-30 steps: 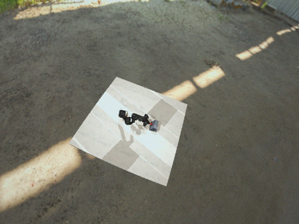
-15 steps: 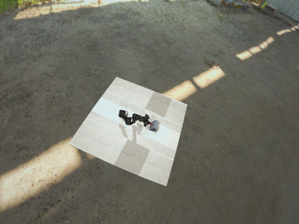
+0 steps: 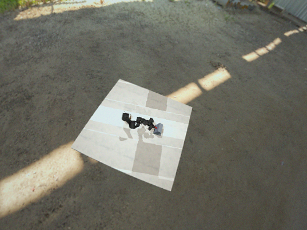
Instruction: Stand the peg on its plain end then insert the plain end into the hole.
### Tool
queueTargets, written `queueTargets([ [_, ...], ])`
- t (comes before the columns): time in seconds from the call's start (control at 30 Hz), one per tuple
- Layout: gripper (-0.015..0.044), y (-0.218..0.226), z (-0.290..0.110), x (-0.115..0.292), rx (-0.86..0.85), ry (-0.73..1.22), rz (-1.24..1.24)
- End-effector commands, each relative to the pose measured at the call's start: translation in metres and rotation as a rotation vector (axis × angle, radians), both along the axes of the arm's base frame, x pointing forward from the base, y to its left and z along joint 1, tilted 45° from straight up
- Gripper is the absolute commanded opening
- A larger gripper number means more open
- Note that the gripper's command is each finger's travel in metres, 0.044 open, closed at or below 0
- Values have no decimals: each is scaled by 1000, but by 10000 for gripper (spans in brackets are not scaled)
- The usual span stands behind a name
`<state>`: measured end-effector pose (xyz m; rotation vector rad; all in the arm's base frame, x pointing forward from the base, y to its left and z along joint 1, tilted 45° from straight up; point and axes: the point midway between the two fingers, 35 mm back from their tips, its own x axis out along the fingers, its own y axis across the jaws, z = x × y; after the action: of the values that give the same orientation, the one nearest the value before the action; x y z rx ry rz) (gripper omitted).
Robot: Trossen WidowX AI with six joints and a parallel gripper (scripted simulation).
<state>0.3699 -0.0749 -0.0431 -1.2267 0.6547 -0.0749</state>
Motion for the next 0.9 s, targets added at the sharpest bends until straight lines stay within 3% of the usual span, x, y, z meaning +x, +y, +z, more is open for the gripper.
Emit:
queueTargets([
  [0.0,0,-1,-1,3,-3,3,3],
  [0.63,0,-2,-2,4,0,0,-1],
  [0.87,184,-2,-2,4,0,0,-1],
])
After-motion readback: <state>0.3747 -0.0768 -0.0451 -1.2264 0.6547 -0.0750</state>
